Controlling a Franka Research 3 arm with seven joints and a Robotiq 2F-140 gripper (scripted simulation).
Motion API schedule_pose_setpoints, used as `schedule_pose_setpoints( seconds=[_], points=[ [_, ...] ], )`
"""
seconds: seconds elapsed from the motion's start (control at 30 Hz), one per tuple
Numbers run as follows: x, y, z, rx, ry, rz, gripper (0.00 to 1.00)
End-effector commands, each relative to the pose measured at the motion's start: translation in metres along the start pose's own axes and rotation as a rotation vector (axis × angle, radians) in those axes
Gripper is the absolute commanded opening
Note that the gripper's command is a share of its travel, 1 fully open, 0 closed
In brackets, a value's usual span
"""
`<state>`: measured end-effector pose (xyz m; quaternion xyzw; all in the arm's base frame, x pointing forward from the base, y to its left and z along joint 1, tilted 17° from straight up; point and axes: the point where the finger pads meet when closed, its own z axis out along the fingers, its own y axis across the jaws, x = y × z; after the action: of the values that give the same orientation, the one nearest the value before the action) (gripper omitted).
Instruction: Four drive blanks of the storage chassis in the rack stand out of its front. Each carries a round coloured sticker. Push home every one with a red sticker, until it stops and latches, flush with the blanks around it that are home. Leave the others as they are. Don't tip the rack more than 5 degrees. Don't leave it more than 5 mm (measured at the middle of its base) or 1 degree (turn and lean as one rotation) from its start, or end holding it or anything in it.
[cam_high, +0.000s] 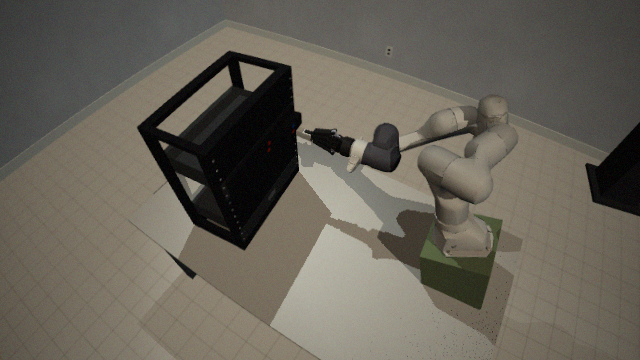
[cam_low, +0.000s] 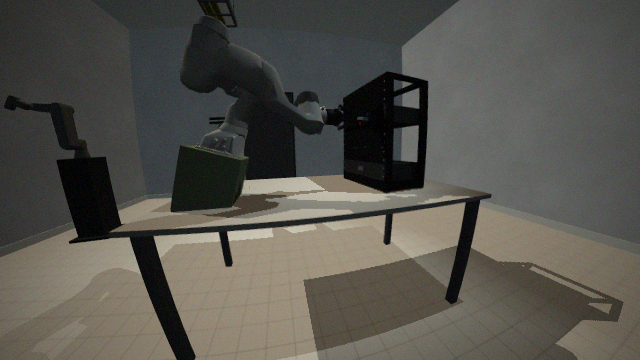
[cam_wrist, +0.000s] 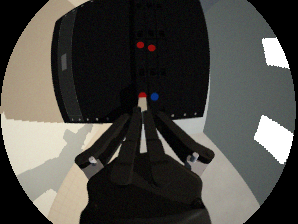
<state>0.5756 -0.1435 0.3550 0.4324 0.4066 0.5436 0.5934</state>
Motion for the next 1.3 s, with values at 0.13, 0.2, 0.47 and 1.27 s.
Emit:
schedule_pose_setpoints(
  seconds=[0.13, 0.2, 0.47, 1.27],
  points=[
    [-0.0012, 0.0008, 0.0009, -0.001, -0.003, -0.004, 0.00],
    [-0.0012, 0.0008, 0.0009, -0.001, -0.003, -0.004, 0.00],
    [-0.0034, 0.0008, 0.0033, -0.001, -0.003, -0.004, 0.00],
    [-0.0048, 0.0008, 0.0049, -0.001, -0.003, -0.004, 0.00]
  ],
)
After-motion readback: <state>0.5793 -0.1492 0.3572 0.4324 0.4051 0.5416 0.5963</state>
